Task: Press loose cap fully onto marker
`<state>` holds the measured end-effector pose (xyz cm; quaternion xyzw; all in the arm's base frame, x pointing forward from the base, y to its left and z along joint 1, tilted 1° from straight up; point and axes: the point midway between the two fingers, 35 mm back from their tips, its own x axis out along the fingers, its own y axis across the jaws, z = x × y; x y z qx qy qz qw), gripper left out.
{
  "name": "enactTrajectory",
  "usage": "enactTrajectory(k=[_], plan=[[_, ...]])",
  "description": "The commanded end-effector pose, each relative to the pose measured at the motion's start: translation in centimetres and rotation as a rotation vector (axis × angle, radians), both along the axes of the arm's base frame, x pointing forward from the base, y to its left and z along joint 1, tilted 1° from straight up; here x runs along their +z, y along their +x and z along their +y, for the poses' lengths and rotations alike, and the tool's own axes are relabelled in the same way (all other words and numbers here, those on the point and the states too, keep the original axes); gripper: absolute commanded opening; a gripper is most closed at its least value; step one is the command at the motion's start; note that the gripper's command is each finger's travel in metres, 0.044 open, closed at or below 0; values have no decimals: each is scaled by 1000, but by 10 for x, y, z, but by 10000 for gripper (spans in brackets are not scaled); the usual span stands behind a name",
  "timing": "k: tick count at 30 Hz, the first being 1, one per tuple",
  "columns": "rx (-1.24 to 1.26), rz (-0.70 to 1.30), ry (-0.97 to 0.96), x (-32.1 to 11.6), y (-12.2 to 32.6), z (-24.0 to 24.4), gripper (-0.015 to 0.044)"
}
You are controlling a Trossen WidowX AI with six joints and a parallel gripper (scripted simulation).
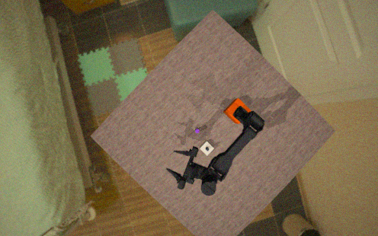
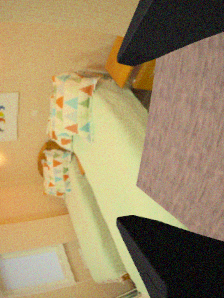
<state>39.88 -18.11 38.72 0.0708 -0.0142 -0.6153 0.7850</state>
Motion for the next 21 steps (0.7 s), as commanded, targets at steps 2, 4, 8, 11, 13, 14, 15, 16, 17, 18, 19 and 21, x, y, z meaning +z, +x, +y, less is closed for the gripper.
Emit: enactTrajectory(k=[2,4,8,11,13,14,15,16,17,18,19,21], plan=[[21,37,11,-9,2,-4,347],[79,138,51,-35,7,-13,295],[196,347,186,-98,5,-29,247],[275,484,326,-147,-6,-35,247],[322,562,434,-179,-18,-35,247],[343,598,492,-194,-25,-34,247],[364,630,554,-209,-33,-32,247],[383,660,619,-224,-41,-30,247],[401,687,687,-237,-51,-26,247],[417,711,758,-251,-61,-22,247],[432,731,831,-263,-71,-17,247],[457,761,986,-284,-93,-5,247]])
